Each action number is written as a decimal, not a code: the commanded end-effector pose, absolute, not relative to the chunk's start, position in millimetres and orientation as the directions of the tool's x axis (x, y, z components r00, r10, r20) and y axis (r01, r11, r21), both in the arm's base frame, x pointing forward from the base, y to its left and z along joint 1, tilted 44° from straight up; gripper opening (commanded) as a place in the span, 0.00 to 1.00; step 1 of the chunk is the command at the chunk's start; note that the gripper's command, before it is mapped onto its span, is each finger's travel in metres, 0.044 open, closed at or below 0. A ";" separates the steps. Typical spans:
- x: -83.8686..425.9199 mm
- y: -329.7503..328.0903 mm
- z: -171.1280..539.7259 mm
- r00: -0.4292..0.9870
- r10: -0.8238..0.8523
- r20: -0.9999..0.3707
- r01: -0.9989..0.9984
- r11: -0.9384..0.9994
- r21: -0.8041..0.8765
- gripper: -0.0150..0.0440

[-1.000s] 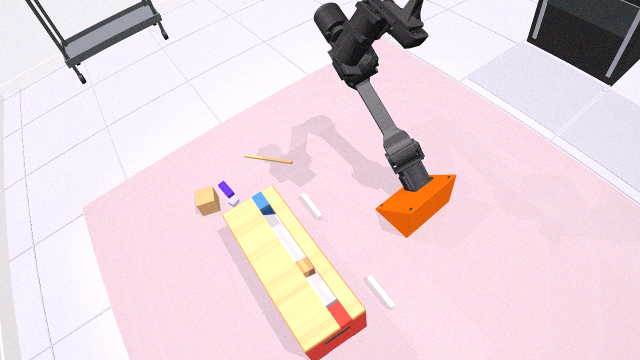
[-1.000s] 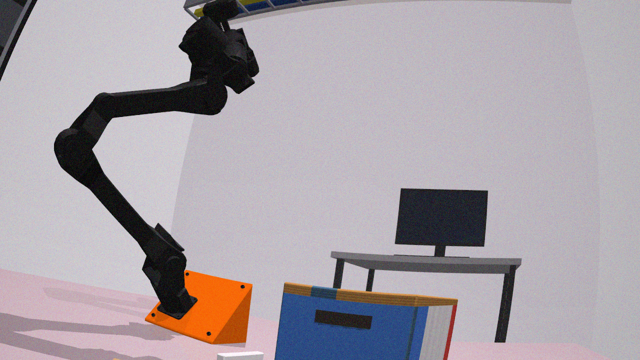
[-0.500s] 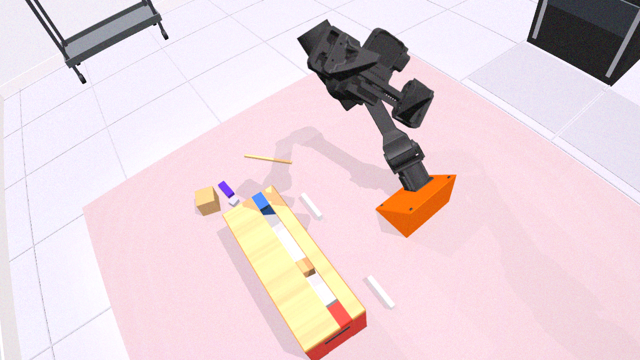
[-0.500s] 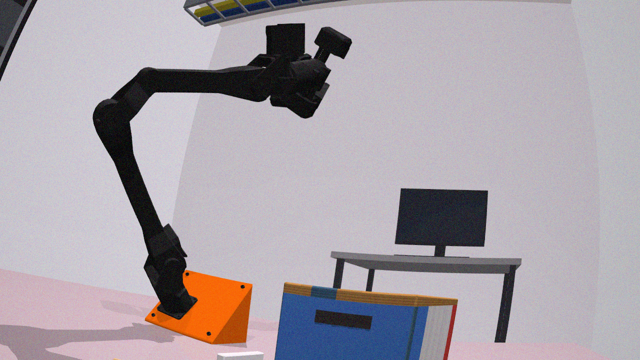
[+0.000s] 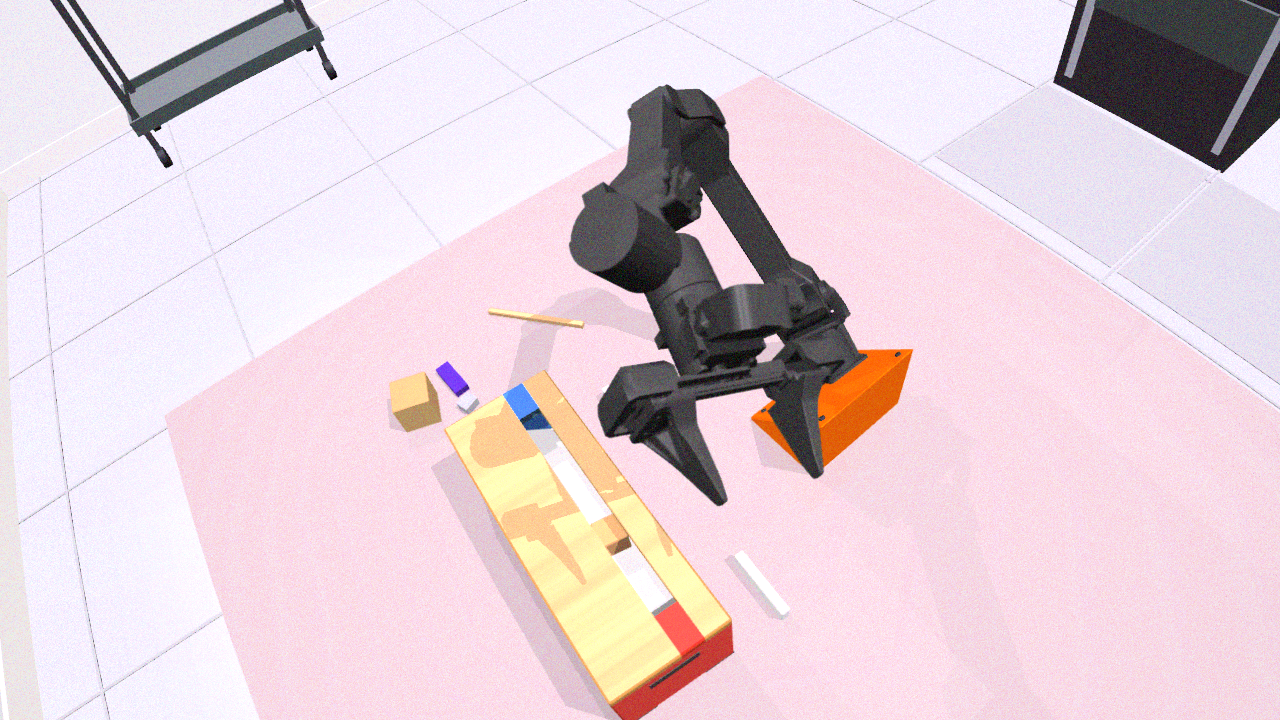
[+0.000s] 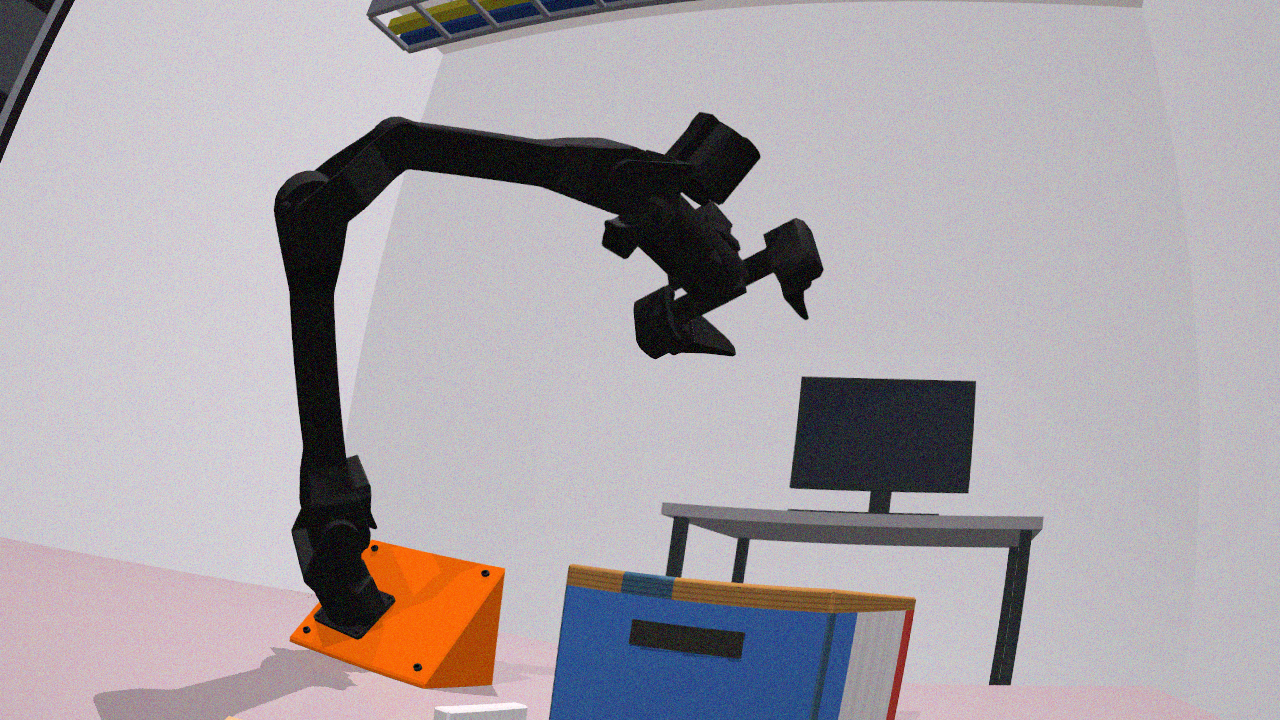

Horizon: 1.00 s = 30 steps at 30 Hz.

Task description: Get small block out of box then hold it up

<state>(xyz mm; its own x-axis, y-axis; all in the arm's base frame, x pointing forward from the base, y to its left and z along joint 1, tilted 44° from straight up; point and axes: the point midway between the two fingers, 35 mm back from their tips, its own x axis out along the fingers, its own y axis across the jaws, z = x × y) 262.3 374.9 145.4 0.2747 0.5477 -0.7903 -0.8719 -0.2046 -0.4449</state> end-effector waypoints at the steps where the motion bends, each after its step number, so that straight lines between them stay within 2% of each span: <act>1: 288.6 314.4 95.2 0.266 0.161 -0.950 -0.950 -0.124 -0.287 0.93; 7: 298.3 248.6 70.1 0.192 -0.238 -0.952 -0.981 -0.055 -0.184 0.93; 14: 305.8 177.7 73.0 0.091 -0.639 -0.764 -0.995 -0.029 -0.094 0.93; 30: 307.7 170.1 71.8 0.085 -0.666 -0.741 -0.996 -0.031 -0.086 0.93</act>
